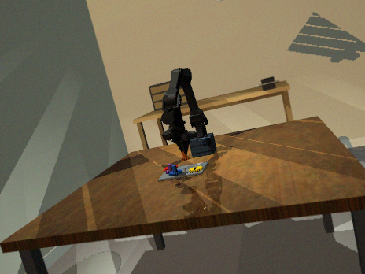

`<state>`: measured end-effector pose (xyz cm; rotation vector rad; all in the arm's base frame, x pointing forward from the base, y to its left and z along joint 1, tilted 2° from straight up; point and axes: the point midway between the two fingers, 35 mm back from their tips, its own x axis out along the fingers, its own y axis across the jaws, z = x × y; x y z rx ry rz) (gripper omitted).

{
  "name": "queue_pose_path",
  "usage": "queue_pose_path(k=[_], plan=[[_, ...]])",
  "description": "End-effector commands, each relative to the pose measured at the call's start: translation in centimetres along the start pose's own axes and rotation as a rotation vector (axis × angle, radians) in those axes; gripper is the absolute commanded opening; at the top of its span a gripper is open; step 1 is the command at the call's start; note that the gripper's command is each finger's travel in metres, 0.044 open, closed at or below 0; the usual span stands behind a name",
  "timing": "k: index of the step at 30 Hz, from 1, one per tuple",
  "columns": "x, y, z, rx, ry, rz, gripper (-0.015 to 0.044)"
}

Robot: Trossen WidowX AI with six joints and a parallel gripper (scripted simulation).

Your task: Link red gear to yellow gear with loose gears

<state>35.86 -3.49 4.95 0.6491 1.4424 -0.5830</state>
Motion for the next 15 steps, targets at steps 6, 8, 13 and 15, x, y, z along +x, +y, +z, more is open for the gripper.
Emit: queue_pose_path(k=[6,8,13,15], plan=[[0.96,-1.20,1.26,-0.004,0.002,0.001,0.0000],[0.86,-1.19,1.24,-0.004,0.002,0.001,0.0000],[0.81,-1.19,1.23,0.058,0.002,0.000,0.0000],[0.79,-1.19,1.23,0.109,0.002,0.000,0.0000]])
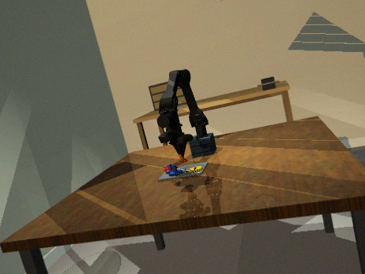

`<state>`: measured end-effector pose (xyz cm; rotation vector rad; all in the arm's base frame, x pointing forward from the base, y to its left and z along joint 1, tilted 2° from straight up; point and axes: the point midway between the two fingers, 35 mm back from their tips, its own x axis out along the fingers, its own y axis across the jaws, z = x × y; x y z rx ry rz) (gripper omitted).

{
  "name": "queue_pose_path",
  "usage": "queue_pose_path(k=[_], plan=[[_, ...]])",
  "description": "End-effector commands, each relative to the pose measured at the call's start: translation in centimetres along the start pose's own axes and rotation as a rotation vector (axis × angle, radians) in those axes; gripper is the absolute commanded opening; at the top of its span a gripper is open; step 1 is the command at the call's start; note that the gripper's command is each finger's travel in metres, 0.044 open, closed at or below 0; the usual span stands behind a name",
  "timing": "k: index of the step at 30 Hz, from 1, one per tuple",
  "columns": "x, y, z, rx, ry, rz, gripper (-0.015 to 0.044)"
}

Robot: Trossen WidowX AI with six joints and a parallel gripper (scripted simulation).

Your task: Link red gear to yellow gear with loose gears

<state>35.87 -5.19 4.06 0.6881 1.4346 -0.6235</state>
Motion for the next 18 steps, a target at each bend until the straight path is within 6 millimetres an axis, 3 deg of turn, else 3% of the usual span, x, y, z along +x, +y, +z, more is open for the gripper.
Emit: queue_pose_path(k=[1,18], plan=[[-0.07,0.05,0.02,0.086,0.000,0.004,0.0000],[-0.14,0.07,0.03,0.581,0.001,0.003,0.0000]])
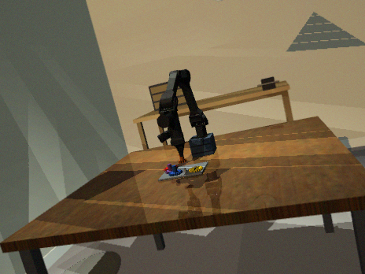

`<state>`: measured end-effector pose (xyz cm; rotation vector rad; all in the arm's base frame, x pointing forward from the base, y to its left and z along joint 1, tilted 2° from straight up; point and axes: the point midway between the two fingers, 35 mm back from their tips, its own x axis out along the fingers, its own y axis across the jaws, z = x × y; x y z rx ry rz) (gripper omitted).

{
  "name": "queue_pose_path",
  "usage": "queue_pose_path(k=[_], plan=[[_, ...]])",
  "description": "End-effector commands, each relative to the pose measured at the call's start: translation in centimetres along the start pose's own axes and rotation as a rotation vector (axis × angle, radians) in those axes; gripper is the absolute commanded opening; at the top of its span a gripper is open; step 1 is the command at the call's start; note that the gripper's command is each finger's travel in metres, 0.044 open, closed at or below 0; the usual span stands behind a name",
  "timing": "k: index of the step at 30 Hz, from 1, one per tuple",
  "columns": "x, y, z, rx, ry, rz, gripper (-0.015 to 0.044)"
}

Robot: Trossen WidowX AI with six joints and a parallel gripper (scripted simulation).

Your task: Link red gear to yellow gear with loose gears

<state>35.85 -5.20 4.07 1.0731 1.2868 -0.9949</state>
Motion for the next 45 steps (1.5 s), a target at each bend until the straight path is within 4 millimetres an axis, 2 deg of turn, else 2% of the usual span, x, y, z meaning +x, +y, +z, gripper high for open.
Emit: queue_pose_path(k=[1,11,22,35,45], plan=[[-0.1,0.1,0.0,0.114,0.002,0.003,0.0000],[-0.2,0.1,0.0,0.386,0.002,0.003,0.0000],[0.1,0.1,0.0,0.407,0.002,0.003,0.0000],[1.7,0.1,0.0,0.278,0.002,0.003,0.0000],[3.0,0.1,0.0,0.402,0.002,0.003,0.0000]])
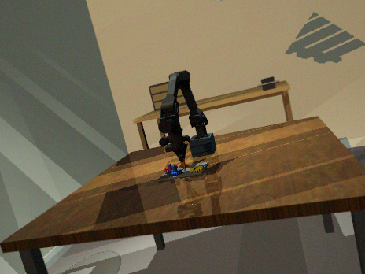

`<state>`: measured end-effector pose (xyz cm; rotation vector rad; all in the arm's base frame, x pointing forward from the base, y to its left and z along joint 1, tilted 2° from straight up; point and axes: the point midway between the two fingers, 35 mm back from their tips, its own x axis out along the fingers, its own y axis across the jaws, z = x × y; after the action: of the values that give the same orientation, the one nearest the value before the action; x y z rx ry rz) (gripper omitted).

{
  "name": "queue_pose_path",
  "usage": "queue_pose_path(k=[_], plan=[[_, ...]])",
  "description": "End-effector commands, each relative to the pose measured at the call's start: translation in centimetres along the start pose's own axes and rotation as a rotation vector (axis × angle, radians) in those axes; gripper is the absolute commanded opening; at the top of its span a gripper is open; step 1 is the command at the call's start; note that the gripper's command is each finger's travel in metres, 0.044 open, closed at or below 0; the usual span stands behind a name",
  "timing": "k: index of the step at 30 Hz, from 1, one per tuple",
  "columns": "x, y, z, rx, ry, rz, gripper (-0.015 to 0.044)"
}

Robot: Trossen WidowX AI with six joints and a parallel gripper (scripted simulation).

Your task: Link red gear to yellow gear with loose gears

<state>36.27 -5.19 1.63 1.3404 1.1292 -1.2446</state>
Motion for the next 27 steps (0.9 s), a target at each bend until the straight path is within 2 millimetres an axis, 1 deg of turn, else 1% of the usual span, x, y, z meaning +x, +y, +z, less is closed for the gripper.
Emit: queue_pose_path(k=[1,10,14,19,27], plan=[[0.7,-0.2,-0.1,0.076,0.003,-0.006,0.0000],[2.1,-0.2,-0.1,0.299,0.002,-0.006,0.0000],[1.9,-0.2,0.0,0.378,0.002,-0.007,0.0000],[2.0,-0.2,0.0,0.335,0.002,-0.006,0.0000],[2.1,-0.2,-0.1,0.134,0.003,-0.006,0.0000]])
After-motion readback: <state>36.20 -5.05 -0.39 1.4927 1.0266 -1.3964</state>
